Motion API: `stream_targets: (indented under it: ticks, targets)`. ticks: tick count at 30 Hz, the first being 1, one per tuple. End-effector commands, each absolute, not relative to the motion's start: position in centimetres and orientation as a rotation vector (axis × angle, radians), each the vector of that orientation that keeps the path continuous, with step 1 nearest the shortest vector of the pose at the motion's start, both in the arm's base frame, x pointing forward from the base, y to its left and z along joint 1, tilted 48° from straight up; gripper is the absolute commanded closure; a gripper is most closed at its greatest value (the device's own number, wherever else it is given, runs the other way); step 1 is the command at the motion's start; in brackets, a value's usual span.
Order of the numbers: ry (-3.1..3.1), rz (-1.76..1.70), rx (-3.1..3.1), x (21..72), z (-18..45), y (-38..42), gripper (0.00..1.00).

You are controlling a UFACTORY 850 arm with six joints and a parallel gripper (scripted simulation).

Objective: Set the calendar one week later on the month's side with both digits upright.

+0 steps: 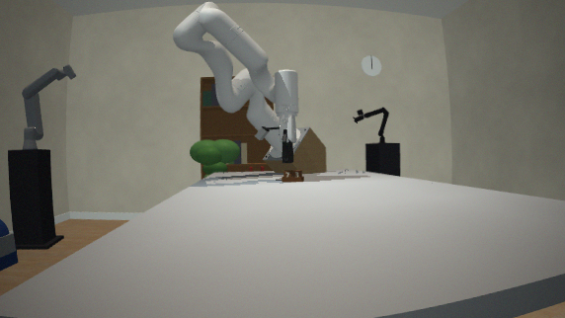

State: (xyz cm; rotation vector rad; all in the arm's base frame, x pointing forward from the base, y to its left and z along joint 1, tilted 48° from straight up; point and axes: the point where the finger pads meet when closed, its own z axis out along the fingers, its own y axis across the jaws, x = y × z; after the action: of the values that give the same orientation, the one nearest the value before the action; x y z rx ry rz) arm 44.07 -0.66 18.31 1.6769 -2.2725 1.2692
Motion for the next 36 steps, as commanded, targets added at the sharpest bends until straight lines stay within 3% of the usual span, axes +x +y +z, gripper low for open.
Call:
stream_targets:
  ticks: [1, 36]
  targets:
    - [-2.273, 1.27, 1.677, 44.3, 18.0, -0.9, 0.53]
    - [-2.273, 1.27, 1.677, 44.9, 17.0, -1.9, 0.53]
